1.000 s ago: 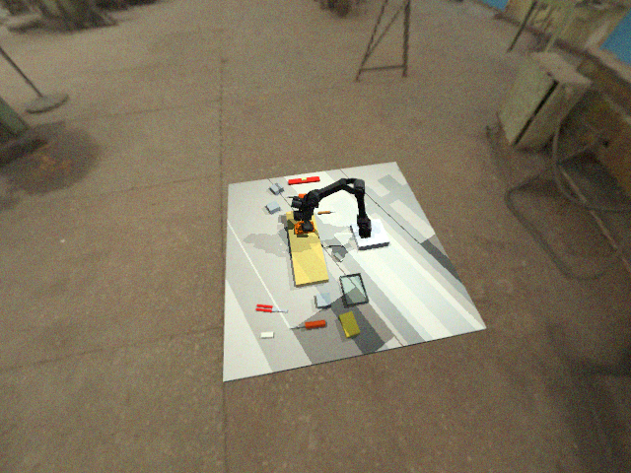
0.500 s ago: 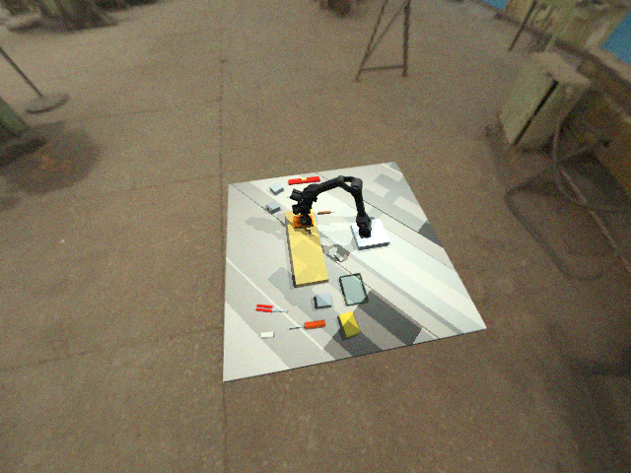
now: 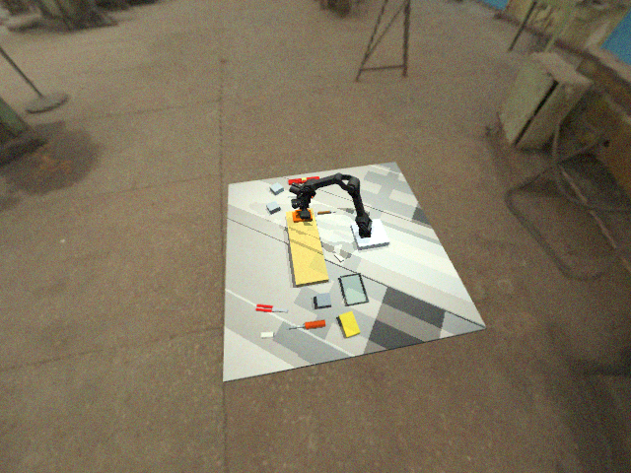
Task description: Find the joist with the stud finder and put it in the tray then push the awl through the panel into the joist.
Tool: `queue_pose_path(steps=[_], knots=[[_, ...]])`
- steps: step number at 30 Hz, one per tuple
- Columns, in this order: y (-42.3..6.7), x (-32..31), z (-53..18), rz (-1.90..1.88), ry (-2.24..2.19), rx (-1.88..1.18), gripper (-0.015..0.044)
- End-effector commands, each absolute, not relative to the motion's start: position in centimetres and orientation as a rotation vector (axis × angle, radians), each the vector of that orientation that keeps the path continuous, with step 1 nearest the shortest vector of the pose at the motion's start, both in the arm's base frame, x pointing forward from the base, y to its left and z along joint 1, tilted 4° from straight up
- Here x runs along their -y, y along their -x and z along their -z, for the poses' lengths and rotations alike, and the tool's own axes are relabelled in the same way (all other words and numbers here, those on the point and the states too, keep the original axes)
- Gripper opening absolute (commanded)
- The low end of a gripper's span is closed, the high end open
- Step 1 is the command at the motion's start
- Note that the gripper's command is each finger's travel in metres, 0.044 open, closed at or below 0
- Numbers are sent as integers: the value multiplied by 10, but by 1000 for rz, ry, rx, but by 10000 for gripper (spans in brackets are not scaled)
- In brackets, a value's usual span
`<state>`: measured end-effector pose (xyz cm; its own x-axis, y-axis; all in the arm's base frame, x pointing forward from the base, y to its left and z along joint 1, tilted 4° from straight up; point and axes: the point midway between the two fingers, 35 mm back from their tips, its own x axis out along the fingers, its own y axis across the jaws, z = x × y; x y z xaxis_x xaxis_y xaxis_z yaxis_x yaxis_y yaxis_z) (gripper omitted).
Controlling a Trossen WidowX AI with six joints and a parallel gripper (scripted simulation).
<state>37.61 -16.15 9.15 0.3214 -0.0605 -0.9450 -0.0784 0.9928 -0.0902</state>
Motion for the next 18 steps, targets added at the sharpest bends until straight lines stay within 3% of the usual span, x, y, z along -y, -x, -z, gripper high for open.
queue_pose_path(steps=[1,18], knots=[[-376,162,-92,-12,127,-1245,0],[-379,162,-126,-13,129,-1244,0]])
